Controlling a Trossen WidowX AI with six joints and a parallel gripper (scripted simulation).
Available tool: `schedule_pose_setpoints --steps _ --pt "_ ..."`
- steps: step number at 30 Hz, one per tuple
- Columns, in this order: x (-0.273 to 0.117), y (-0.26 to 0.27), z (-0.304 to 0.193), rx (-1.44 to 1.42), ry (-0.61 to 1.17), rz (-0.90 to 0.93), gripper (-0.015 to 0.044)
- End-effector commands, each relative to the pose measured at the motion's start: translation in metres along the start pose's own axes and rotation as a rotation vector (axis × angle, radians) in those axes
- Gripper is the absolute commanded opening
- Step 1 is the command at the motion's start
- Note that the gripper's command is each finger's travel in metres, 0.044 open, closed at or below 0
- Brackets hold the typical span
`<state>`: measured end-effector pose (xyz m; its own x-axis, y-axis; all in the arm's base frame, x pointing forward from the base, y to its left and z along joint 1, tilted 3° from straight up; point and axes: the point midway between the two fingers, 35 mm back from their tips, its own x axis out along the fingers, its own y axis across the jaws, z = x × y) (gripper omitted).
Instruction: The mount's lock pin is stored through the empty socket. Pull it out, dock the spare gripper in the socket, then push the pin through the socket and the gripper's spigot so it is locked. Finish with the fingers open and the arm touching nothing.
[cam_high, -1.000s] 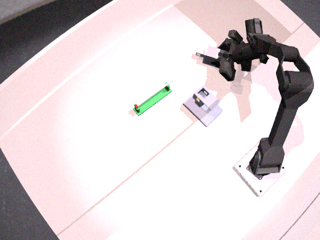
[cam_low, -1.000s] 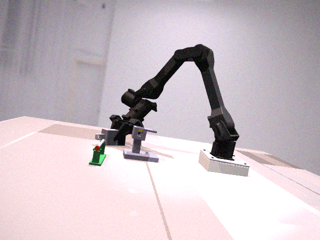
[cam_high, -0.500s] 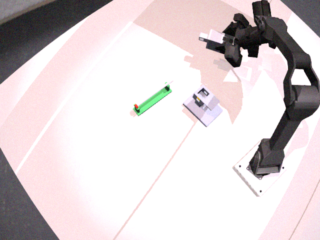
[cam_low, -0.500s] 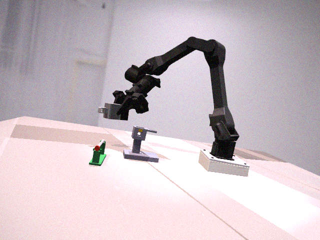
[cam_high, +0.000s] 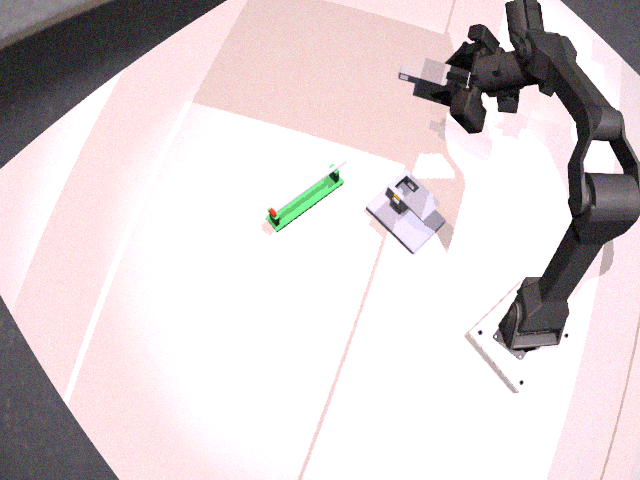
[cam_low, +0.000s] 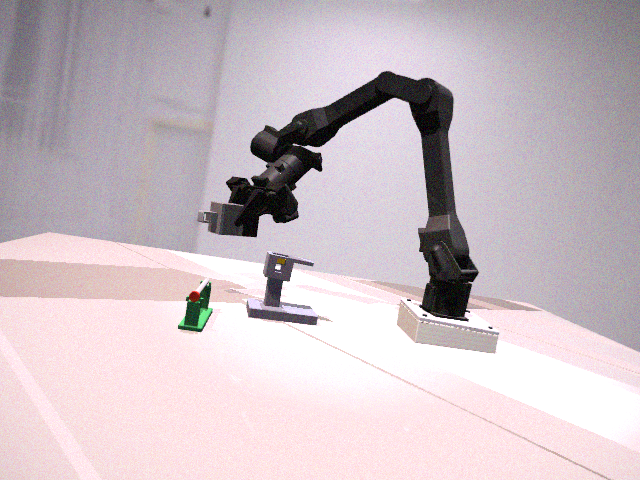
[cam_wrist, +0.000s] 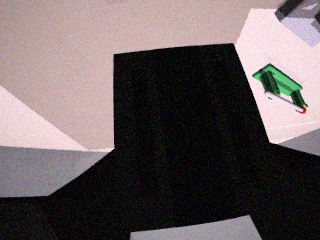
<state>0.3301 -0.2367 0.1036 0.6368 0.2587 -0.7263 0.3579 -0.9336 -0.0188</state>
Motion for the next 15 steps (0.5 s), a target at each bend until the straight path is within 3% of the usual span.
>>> schedule_pose_setpoints --steps 1,15 --pt "-0.002 -0.005 -0.007 -0.077 0.000 0.007 0.0000" --pt "-0.009 -0.040 -0.028 -0.545 -0.055 0.037 0.0000"
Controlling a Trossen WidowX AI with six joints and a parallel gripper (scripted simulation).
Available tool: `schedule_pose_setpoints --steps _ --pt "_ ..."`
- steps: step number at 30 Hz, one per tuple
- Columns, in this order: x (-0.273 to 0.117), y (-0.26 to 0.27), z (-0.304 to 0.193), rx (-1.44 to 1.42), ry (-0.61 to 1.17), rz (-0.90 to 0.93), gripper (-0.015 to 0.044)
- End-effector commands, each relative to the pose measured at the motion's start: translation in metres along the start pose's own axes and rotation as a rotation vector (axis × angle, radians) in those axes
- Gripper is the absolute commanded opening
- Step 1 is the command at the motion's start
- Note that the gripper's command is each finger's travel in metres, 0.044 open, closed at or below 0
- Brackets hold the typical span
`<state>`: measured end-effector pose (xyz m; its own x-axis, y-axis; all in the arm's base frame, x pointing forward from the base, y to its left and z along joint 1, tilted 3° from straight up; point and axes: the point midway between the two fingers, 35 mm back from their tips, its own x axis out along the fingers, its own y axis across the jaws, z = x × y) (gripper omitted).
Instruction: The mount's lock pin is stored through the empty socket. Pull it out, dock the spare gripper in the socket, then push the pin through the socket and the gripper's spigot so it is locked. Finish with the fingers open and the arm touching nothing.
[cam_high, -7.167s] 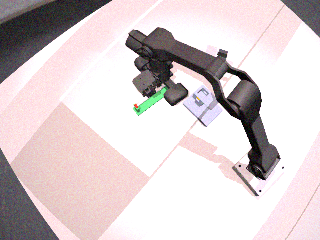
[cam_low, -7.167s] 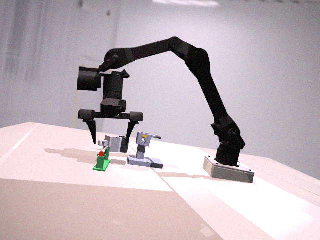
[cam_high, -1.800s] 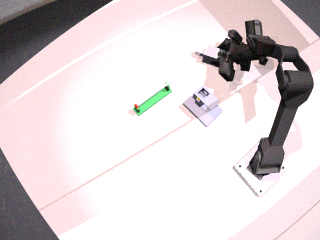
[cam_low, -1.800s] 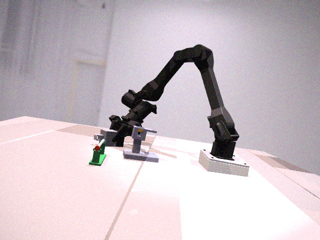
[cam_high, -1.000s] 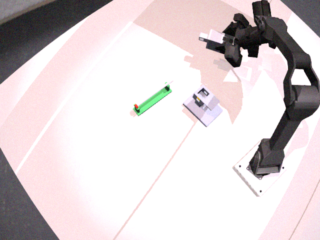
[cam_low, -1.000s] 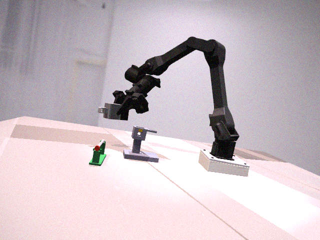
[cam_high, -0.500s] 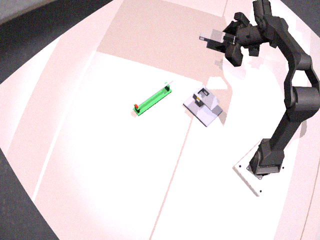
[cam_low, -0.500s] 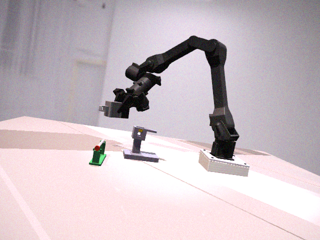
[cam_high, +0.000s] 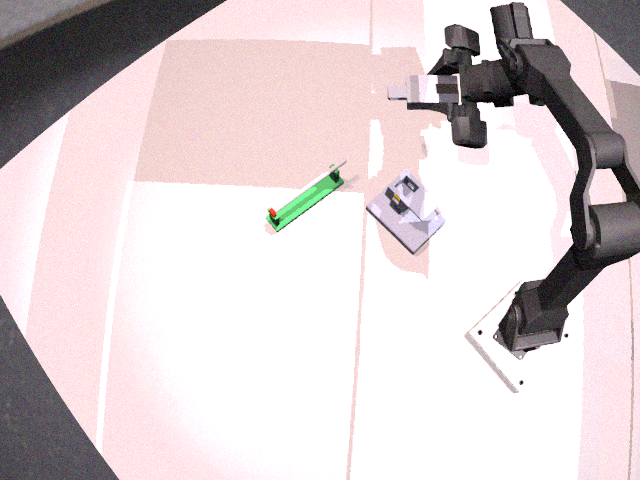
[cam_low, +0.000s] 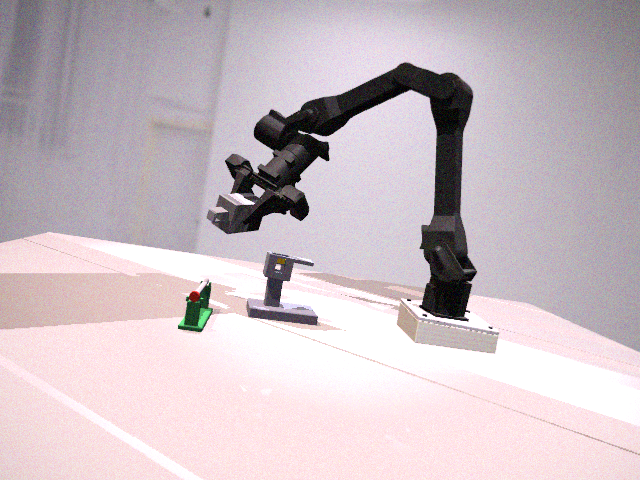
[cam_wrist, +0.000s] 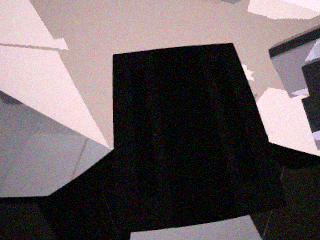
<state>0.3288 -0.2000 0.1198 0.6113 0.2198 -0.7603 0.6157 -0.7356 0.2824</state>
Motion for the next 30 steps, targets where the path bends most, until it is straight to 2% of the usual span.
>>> schedule_pose_setpoints --steps 1,30 --pt "-0.007 -0.003 -0.012 -0.131 -0.008 0.024 0.0000" --pt "-0.027 -0.057 -0.063 -1.082 -0.138 0.062 0.0000"
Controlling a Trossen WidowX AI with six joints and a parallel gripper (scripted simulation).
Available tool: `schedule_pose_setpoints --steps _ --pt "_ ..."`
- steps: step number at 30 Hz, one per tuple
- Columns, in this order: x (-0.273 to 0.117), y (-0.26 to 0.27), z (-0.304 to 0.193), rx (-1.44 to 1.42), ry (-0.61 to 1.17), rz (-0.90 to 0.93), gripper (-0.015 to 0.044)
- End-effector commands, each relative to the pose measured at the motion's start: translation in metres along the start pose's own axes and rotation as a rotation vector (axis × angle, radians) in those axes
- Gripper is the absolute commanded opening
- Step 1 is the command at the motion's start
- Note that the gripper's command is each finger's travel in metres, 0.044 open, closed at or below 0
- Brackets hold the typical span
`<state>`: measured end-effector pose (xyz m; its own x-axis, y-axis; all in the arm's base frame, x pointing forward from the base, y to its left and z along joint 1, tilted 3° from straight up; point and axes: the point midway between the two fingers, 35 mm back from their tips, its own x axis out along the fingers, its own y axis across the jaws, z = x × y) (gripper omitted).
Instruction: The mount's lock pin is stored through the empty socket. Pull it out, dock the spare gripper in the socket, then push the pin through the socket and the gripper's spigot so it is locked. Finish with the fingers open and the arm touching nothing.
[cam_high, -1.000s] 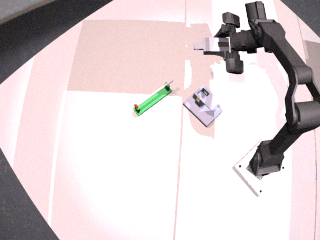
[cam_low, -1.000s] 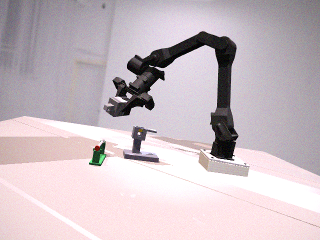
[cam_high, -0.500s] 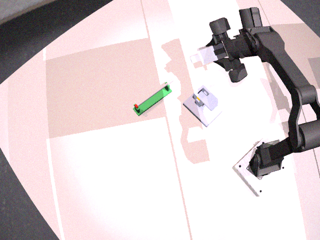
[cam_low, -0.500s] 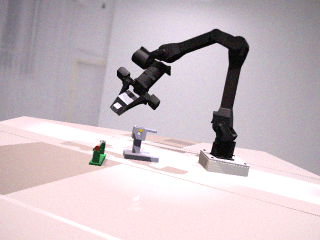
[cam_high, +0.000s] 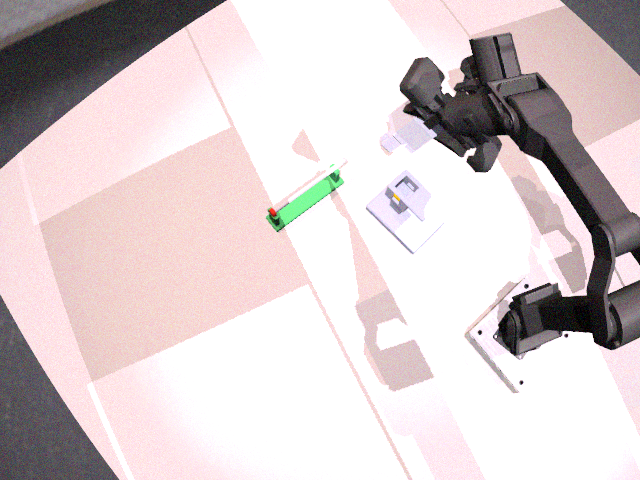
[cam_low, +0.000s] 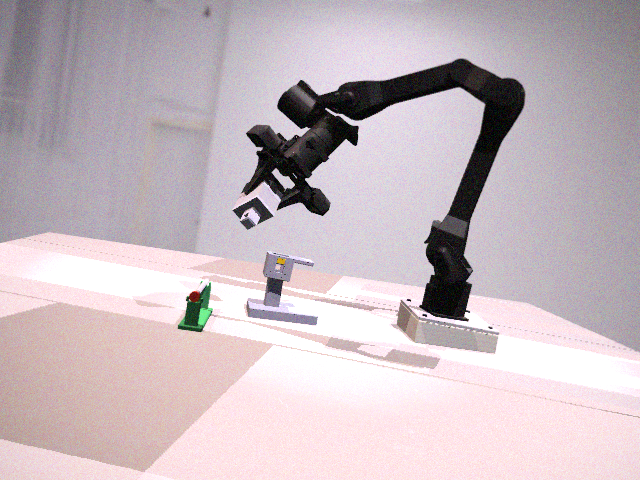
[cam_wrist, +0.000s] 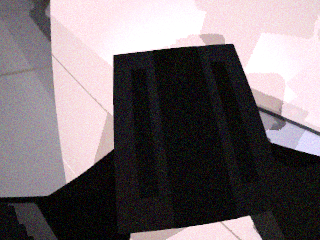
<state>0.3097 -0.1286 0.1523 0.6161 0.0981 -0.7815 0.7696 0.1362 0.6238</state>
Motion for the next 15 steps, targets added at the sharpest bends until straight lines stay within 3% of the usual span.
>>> schedule_pose_setpoints --steps 1,15 --pt "-0.008 0.006 -0.007 -0.125 -0.029 0.022 0.0000" --pt "-0.022 0.004 -0.036 -0.570 -0.096 0.022 0.0000"
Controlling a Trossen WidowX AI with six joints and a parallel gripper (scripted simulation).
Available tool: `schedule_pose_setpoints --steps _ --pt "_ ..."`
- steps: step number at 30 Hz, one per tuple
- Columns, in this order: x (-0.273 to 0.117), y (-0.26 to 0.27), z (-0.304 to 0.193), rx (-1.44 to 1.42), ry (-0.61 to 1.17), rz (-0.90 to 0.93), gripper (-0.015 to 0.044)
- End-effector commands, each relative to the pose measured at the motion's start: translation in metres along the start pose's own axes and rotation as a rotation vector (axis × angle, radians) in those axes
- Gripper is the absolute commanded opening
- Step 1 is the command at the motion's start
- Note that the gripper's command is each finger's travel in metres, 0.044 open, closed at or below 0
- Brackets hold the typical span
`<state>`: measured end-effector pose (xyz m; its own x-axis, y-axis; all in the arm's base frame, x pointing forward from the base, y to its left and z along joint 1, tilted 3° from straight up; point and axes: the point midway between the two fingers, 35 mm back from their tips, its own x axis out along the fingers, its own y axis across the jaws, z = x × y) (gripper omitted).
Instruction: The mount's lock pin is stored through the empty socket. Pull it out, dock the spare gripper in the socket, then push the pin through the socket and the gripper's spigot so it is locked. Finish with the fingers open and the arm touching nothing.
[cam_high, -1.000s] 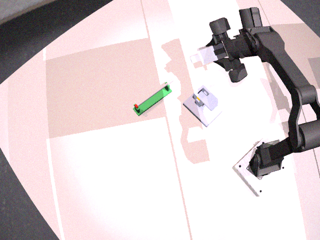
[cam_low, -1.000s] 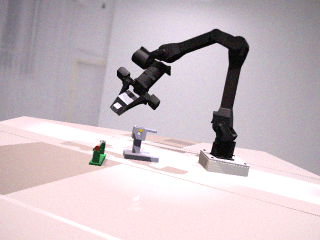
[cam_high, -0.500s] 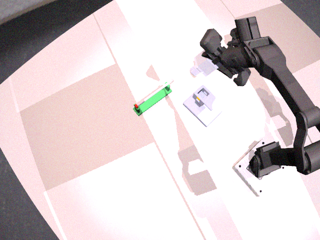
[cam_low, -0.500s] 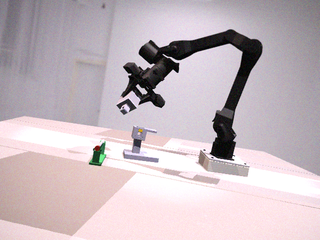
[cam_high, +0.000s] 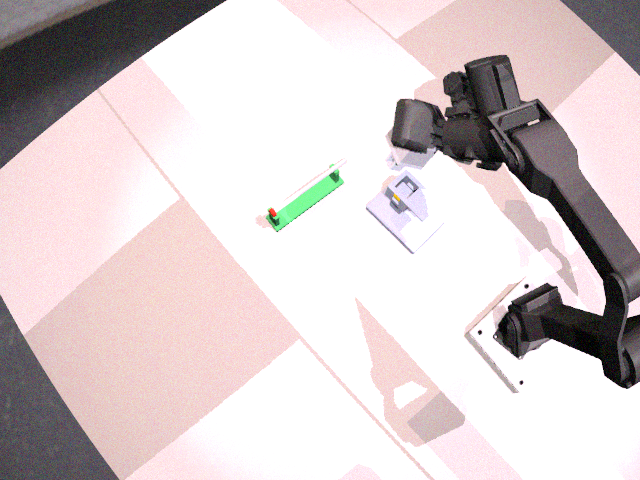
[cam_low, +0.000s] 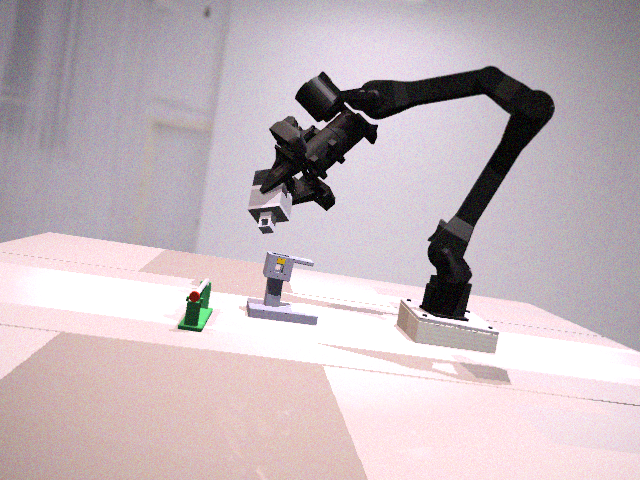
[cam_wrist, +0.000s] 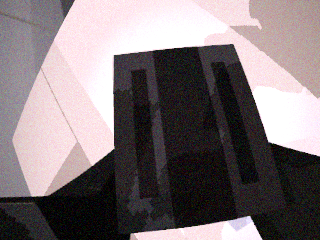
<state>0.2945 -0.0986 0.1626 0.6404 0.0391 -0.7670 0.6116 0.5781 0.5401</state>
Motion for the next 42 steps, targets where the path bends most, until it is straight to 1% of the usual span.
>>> schedule_pose_setpoints --steps 1,24,35,42 --pt "-0.008 0.007 -0.003 -0.120 -0.038 0.012 0.0000" --pt "-0.030 0.013 -0.041 -0.824 -0.156 -0.021 0.0000" --pt "-0.030 0.013 -0.042 -0.843 -0.160 -0.023 0.0000" --pt "-0.023 0.010 -0.042 -0.850 -0.162 -0.026 0.0000"
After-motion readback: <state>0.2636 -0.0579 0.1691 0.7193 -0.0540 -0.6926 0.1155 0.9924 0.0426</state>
